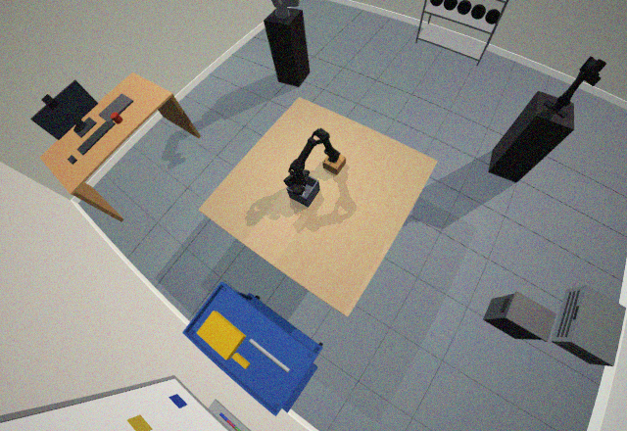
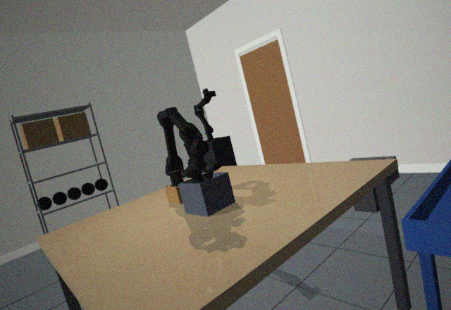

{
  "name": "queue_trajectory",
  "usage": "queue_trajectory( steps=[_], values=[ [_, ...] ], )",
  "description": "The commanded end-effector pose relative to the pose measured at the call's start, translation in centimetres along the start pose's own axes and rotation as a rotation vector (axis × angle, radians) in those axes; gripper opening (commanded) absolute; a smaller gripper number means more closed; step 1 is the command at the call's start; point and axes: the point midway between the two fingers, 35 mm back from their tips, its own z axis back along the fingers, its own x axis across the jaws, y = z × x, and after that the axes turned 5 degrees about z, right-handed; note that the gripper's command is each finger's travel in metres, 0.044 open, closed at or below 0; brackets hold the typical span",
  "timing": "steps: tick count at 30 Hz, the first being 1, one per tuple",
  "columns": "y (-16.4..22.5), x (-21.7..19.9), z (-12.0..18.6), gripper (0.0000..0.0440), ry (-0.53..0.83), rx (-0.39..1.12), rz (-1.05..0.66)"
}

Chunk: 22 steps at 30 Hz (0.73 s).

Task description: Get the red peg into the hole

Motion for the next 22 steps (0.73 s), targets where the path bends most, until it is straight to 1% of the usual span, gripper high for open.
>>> queue_trajectory(
  steps=[1,11,22],
  values=[
    [-0.1,0.3,0.8,0.0187,-0.025,0.04,-0.002],
    [-0.7,1.1,2.9,0.0216,-0.094,0.098,-0.016],
    [-1.9,1.9,5.3,0.0241,-0.175,0.116,-0.024]
  ],
)
